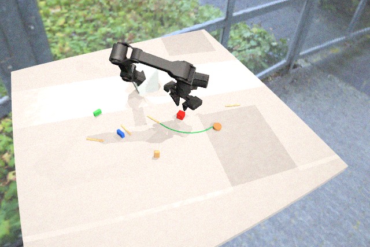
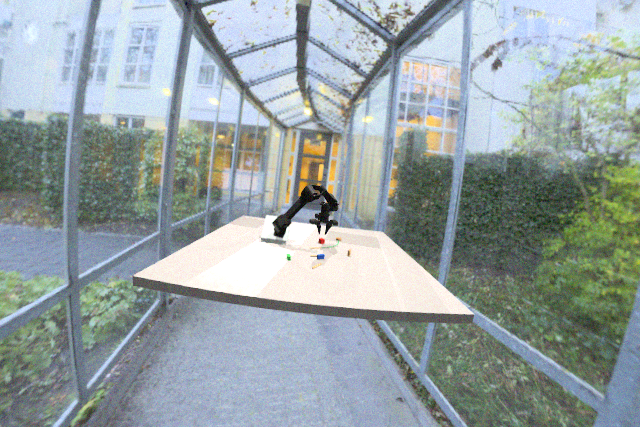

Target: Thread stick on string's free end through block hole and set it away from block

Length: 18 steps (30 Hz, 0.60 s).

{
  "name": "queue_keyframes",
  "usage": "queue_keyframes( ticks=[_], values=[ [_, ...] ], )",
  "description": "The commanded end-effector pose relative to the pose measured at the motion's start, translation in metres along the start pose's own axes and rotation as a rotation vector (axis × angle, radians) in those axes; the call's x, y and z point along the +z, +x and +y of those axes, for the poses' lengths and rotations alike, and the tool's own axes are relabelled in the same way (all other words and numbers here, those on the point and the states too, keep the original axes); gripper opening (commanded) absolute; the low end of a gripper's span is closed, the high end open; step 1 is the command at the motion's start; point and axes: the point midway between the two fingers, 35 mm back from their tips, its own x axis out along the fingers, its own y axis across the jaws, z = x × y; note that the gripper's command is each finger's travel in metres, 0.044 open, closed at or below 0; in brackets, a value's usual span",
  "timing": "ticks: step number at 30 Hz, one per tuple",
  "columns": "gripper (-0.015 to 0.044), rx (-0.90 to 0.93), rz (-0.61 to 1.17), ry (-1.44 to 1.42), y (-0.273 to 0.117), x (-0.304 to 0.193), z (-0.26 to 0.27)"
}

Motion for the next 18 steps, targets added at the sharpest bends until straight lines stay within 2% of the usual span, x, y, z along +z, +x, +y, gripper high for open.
queue_keyframes(
  ticks=[1, 7, 18],
  values=[
    [0.0160, 0.000, 0.000, 0.000, 0.0000, 0.0000, 0.0000],
    [0.0002, 0.000, 0.000, 0.000, 0.0000, 0.0000, 0.0000],
    [0.0000, 0.000, 0.000, 0.000, 0.0000, 0.0000, 0.0000]
  ],
)
